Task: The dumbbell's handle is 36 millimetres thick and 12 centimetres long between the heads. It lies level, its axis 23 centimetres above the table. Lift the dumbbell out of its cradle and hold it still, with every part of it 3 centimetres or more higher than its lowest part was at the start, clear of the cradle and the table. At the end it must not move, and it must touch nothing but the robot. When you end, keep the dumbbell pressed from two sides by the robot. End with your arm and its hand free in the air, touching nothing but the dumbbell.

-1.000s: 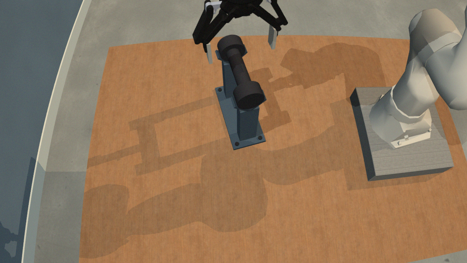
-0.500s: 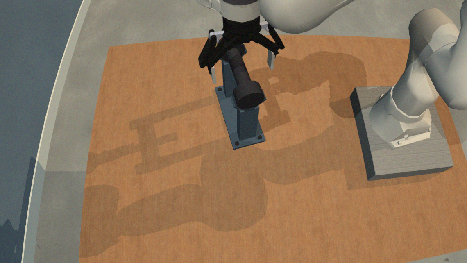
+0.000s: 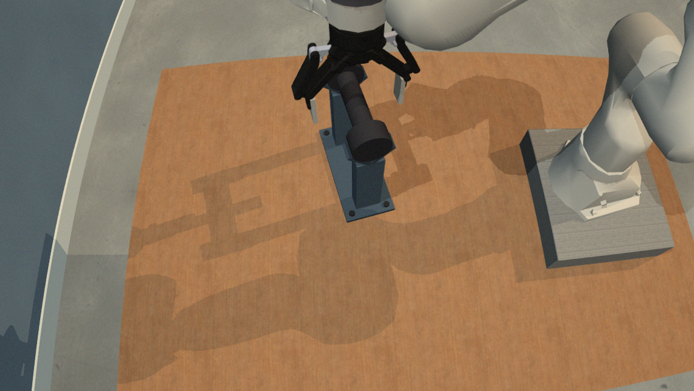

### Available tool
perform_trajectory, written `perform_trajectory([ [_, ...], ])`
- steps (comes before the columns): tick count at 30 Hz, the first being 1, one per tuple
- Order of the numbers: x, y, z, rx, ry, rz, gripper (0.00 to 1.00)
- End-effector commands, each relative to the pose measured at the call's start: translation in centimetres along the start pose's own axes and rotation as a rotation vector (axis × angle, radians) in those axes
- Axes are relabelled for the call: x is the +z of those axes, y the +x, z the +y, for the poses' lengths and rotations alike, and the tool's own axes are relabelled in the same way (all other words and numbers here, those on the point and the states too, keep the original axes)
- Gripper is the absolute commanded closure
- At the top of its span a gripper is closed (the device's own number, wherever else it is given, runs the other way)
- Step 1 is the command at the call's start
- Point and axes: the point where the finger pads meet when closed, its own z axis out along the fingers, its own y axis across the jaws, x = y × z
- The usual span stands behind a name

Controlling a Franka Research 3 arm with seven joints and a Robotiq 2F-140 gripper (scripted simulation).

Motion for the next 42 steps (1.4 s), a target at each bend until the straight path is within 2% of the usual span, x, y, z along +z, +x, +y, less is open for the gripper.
perform_trajectory([
  [1, -0.01, 0.02, -0.17, -0.004, 0.005, -0.001, 0.00],
  [2, -0.01, 0.02, -0.17, -0.004, 0.005, -0.001, 0.00],
  [3, -0.01, 0.02, -0.17, -0.004, 0.005, -0.001, 1.00],
  [42, -0.06, 0.02, -0.17, -0.004, 0.005, -0.001, 1.00],
])
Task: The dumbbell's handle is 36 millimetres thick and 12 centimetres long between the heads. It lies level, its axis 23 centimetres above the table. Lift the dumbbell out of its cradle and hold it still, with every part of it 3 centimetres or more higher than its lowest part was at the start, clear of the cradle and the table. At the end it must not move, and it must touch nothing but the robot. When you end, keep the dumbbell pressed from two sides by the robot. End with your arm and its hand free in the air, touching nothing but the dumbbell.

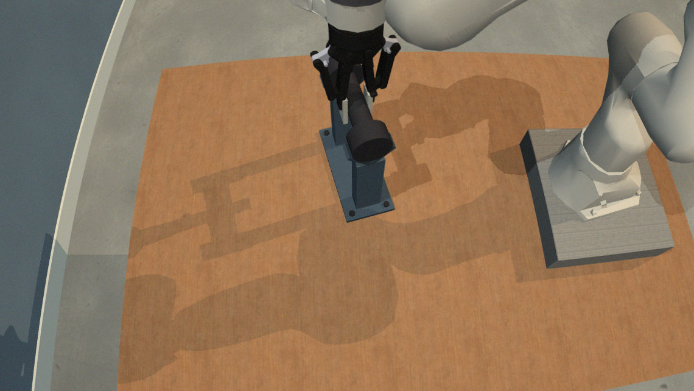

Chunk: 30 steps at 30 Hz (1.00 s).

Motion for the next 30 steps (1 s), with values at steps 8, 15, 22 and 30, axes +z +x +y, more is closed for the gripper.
perform_trajectory([
  [8, -0.3, 0.0, 0.0, -0.002, 0.001, -0.002, 1.00],
  [15, -1.2, 0.0, 0.0, -0.002, 0.001, -0.002, 1.00],
  [22, -2.3, 0.0, 0.1, -0.002, 0.001, -0.002, 1.00],
  [30, -4.1, 0.0, 0.1, -0.002, 0.001, -0.002, 1.00],
])
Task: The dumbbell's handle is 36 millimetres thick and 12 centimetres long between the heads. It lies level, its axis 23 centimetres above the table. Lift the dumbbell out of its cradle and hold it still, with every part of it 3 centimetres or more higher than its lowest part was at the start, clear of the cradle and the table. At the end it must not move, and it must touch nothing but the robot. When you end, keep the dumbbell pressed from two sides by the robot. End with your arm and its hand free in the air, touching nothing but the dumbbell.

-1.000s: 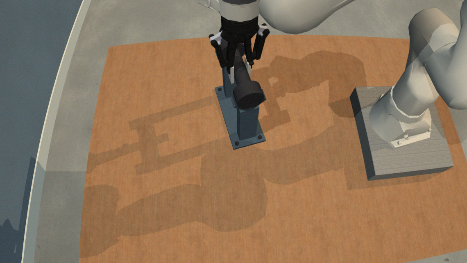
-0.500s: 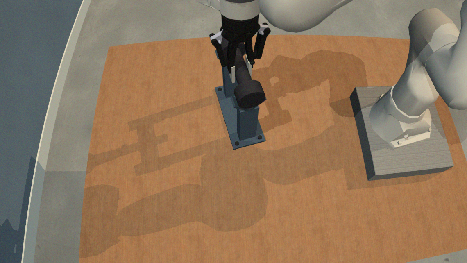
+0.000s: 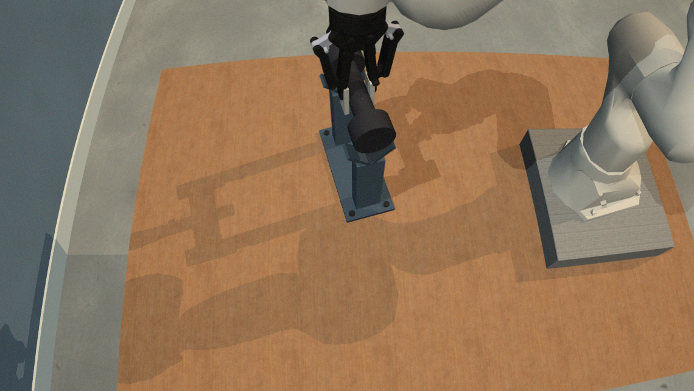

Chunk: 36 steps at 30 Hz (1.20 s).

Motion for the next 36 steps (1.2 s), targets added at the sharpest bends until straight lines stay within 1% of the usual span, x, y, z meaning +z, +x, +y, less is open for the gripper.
perform_trajectory([
  [1, -1.4, 0.1, -0.1, 0.004, 0.001, 0.003, 1.00],
  [8, -3.4, 0.1, 0.0, 0.004, 0.001, 0.003, 1.00],
  [10, -3.4, 0.1, 0.0, 0.004, 0.001, 0.003, 1.00],
  [23, -6.4, 0.1, 0.0, 0.003, 0.001, 0.003, 1.00],
  [36, -7.7, 0.0, 0.0, 0.003, 0.002, 0.003, 1.00],
])
